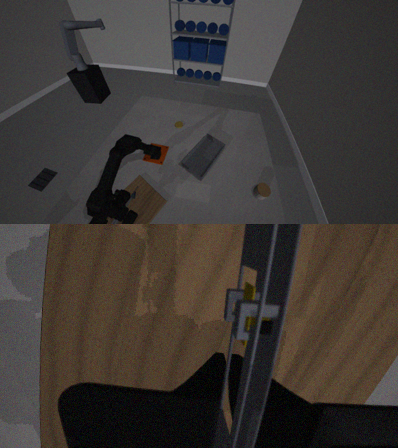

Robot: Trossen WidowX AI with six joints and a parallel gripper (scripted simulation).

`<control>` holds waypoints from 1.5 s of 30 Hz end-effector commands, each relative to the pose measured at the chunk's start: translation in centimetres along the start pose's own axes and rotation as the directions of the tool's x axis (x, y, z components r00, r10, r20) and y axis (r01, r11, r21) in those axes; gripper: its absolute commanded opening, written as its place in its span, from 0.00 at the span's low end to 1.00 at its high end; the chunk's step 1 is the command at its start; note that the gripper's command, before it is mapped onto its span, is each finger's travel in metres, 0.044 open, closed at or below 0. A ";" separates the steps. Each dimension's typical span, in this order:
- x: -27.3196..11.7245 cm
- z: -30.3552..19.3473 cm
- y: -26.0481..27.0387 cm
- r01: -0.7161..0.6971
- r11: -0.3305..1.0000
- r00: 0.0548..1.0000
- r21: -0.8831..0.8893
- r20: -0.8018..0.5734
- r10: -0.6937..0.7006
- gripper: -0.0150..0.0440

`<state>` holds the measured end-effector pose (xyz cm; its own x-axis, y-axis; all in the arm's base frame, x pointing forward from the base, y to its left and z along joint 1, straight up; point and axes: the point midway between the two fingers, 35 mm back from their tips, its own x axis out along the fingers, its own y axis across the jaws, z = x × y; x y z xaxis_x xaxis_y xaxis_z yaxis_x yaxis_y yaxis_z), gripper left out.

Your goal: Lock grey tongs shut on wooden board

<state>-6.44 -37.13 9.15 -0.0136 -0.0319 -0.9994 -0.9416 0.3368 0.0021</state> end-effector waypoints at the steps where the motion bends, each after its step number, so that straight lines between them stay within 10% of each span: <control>1: 0.5 0.1 -0.1 0.006 1.000 1.000 -0.004 -0.002 -0.006 0.00; 5: 0.5 0.1 -0.1 0.006 1.000 1.000 -0.004 -0.002 -0.006 0.00; 27: 0.5 0.1 0.0 0.000 1.000 1.000 0.000 0.002 0.000 0.98; 45: -10.8 14.6 -3.6 0.010 1.000 1.000 -0.004 0.011 -0.010 1.00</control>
<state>1.38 -26.64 18.68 -0.0030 -0.0402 -0.9992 -0.9470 0.3211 -0.0101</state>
